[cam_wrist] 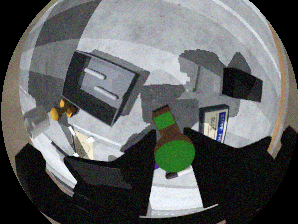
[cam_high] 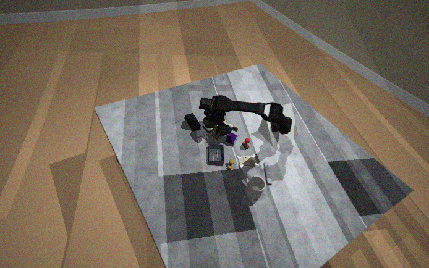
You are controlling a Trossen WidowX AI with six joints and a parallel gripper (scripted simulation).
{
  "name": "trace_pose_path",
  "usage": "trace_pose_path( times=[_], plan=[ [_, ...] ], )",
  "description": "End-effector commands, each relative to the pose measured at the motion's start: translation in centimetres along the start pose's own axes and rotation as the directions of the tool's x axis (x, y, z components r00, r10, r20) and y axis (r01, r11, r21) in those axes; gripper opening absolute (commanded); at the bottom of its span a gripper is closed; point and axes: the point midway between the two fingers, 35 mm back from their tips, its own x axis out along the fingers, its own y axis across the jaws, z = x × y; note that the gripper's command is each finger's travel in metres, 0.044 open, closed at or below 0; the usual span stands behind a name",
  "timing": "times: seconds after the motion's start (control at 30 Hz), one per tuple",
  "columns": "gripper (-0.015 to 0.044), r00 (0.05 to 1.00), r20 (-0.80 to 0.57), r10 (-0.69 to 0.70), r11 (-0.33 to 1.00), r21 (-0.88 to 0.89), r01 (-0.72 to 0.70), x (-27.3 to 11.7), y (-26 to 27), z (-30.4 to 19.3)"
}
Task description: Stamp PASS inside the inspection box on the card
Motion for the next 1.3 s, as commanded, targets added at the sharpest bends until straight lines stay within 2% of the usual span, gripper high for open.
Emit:
trace_pose_path(
  times=[0.0, 0.33, 1.27],
  plan=[
    [0.0, 1.0, 0.0, -0.004, 1.0, -0.007, 0.004, -0.3, 0.0, 0.0],
    [0.0, 1.0, 0.0, -0.004, 1.0, -0.006, 0.004, -0.7, 0.1, -0.4],
    [0.0, 1.0, -0.003, -0.003, 1.0, -0.003, 0.003, -0.8, 3.4, -9.7]
  ],
)
